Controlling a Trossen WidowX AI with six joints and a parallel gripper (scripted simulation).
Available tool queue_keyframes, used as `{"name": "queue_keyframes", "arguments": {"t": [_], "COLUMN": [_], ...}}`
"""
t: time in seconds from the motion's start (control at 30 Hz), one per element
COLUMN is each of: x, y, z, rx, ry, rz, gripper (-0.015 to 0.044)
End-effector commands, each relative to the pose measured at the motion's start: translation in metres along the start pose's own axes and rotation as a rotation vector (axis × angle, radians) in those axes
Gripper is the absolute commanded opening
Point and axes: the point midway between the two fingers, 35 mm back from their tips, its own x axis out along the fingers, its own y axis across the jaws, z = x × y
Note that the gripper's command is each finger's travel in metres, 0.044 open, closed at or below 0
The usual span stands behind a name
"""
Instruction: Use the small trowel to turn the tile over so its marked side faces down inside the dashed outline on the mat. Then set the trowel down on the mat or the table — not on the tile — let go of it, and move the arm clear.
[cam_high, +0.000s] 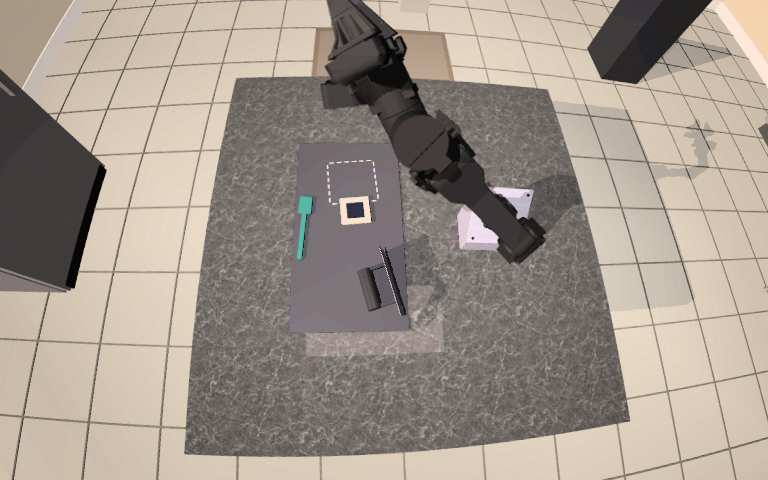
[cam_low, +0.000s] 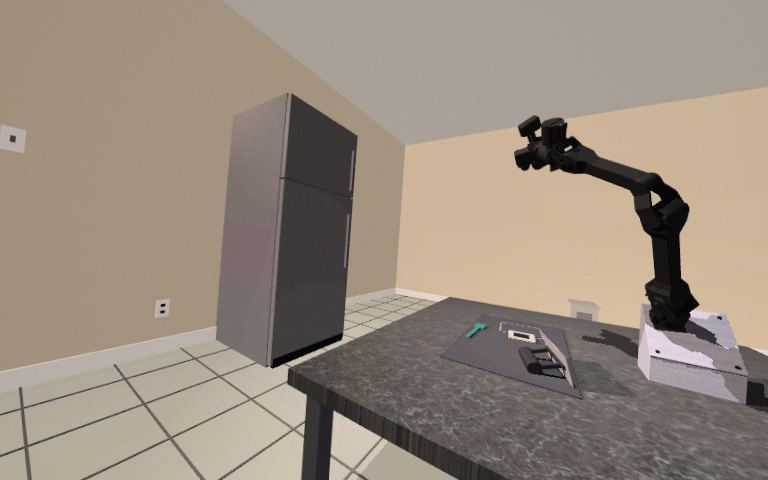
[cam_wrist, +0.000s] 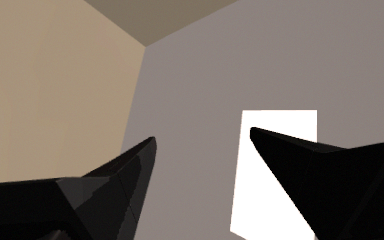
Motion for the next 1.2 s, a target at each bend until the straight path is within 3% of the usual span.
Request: {"name": "queue_keyframes", "arguments": {"t": [0.0,0.37,0.73,1.17], "x": [0.000,-0.015,-0.061,-0.148], "y": [0.001,0.053,0.111,0.179], "z": [0.002,0.101,0.195,0.281], "rx": [-0.001,-0.067,-0.125,-0.176], "ry": [-0.005,-0.324,-0.661,-1.047], "rz": [0.002,0.138,0.296,0.512], "gripper": [0.0374,0.0100,0.0100,0.0100]}}
